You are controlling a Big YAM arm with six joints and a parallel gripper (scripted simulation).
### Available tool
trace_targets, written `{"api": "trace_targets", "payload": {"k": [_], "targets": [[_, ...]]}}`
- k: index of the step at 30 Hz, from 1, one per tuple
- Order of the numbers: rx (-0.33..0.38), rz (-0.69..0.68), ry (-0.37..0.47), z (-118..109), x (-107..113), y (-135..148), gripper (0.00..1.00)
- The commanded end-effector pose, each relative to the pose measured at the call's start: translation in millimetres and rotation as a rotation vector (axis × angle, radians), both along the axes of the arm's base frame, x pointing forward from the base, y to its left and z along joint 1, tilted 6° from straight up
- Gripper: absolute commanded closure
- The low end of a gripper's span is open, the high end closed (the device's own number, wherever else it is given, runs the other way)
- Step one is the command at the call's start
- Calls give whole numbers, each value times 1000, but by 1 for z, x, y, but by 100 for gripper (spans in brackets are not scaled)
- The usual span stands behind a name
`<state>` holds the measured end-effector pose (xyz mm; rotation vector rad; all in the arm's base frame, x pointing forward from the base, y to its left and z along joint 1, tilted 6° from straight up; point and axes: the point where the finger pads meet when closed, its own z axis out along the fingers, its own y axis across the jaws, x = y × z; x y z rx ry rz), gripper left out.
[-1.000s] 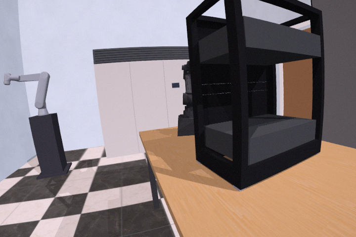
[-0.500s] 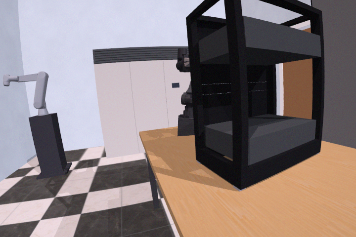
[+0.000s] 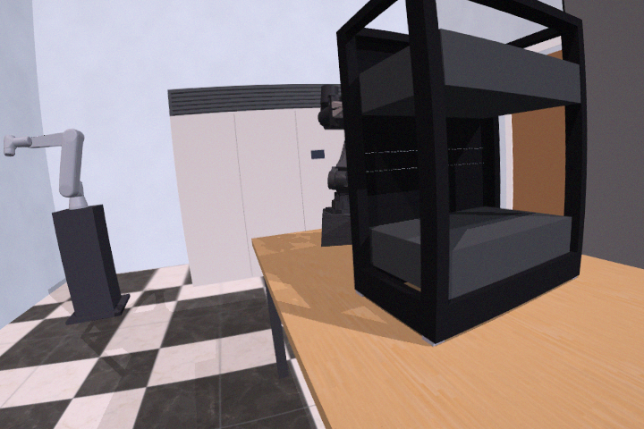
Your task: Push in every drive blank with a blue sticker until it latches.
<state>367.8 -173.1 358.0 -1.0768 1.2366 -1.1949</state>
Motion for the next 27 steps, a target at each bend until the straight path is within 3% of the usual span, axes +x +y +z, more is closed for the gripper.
{"api": "trace_targets", "payload": {"k": [1, 5, 6, 7, 8, 9, 12, 13, 17, 21, 25, 27], "targets": [[-44, 28, -41, 30, 40, -1, 100], [-43, 28, -42, 30, 51, -2, 100], [-15, 7, -5, 4, 44, -8, 100], [-17, 5, -10, 4, 37, -4, 100], [-16, 7, -11, 7, 37, -4, 100], [-44, 8, -50, 35, 41, -7, 100], [-48, 18, -56, 39, 44, -3, 100], [-8, 24, -2, 4, 45, -1, 100], [-2, 24, 7, 0, 46, -1, 100], [-11, 23, -5, 9, 42, 0, 100], [-33, 14, -36, 38, 40, -5, 100], [-32, 13, -34, 39, 40, -6, 100]]}}
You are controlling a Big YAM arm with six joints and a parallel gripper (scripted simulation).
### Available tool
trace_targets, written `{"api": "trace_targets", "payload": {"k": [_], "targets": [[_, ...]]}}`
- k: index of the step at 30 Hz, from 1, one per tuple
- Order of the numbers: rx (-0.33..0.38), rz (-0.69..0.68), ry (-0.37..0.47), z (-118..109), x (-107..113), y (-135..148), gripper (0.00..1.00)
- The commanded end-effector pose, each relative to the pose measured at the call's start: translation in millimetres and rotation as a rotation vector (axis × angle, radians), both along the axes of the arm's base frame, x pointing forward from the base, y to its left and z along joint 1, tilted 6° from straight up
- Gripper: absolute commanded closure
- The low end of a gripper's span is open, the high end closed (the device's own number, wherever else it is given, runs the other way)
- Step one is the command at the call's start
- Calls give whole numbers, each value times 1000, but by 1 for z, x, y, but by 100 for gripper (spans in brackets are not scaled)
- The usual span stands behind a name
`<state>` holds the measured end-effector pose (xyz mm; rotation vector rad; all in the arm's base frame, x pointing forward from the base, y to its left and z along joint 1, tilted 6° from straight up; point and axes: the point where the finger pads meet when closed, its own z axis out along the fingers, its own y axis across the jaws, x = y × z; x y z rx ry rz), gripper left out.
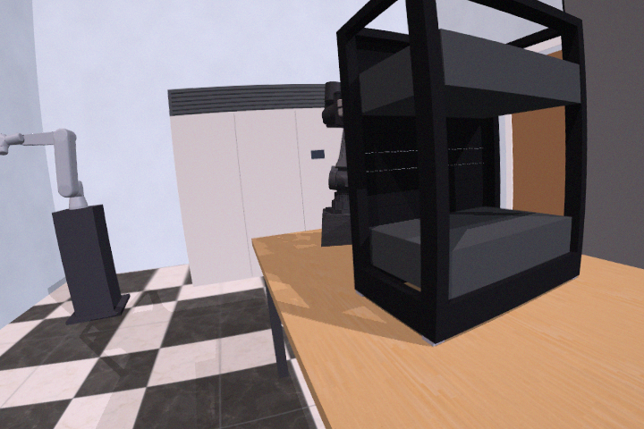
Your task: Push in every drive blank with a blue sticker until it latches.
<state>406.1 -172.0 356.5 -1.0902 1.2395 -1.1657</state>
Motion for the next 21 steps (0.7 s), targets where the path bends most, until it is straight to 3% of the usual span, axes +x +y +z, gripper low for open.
{"api": "trace_targets", "payload": {"k": [1, 2, 3, 4, 10, 19, 21], "targets": [[-42, -8, -50, 40, 2, -7, 100], [-42, -8, -50, 40, 2, -7, 100], [1, 2, 9, 2, 4, -3, 100], [5, 3, 14, -2, 4, -2, 100], [-16, 2, -15, 14, 2, -1, 100], [-16, 4, -16, 15, 4, -1, 100], [-35, 9, -41, 31, 12, -2, 100]]}}
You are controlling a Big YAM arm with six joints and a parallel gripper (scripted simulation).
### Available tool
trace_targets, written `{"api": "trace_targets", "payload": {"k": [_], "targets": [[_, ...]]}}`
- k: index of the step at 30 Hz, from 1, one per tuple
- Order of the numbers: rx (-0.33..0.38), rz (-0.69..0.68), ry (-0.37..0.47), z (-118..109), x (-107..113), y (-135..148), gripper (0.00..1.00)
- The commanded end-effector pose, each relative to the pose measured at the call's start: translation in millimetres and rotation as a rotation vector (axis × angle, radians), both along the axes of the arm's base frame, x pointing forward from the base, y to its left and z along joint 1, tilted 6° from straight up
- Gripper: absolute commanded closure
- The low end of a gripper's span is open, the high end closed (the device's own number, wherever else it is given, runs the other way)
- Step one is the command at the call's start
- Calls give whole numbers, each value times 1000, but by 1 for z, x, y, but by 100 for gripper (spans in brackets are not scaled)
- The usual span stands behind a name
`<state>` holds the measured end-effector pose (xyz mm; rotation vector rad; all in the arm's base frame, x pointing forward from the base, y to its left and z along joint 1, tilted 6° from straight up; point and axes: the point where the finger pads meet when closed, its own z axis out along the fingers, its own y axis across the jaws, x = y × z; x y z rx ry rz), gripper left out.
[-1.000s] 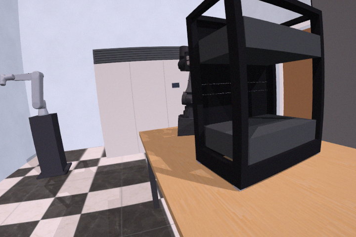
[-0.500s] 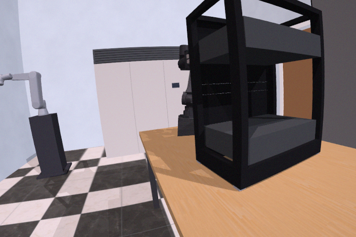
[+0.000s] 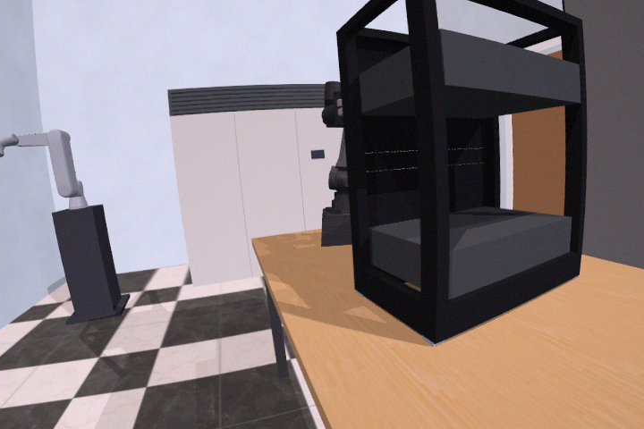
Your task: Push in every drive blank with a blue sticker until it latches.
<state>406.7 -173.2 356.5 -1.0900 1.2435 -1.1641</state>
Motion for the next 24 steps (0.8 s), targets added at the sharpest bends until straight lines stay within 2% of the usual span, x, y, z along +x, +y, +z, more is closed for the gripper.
{"api": "trace_targets", "payload": {"k": [1, 10, 24], "targets": [[-46, 9, -57, 36, 13, -1, 100], [-50, 9, -61, 37, 33, -1, 100], [-49, 9, -61, 37, 35, -1, 100]]}}
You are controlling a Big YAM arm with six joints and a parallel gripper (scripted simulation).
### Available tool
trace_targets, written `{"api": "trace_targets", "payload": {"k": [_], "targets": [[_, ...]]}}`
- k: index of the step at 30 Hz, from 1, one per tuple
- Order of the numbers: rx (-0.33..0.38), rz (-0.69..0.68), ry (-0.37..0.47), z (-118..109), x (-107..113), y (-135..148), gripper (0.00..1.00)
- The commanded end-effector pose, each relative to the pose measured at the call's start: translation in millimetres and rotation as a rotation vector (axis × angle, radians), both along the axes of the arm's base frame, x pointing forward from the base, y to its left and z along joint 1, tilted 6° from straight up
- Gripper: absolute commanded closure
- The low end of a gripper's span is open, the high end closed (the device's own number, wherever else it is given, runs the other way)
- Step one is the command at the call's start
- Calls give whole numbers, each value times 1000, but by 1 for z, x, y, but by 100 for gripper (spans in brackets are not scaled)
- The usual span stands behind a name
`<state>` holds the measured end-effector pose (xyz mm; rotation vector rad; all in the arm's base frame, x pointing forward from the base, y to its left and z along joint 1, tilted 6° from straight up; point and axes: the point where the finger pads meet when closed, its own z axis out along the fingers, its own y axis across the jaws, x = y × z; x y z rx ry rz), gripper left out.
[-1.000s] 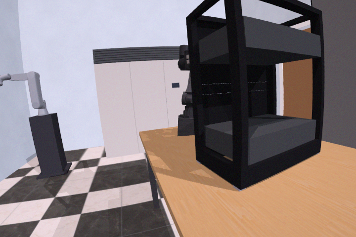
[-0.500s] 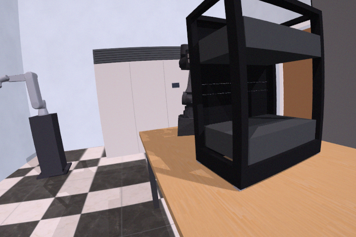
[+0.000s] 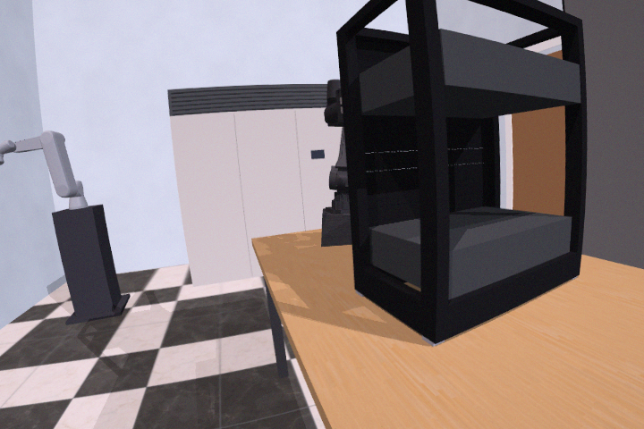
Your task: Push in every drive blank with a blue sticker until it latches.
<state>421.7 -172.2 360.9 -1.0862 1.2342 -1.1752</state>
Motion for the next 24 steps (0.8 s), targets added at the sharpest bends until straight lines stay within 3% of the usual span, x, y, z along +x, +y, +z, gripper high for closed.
{"api": "trace_targets", "payload": {"k": [1, 13, 24], "targets": [[-43, 12, -51, 32, 21, -2, 100], [-38, 12, -47, 28, 43, -4, 100], [-33, 12, -40, 26, 45, -4, 100]]}}
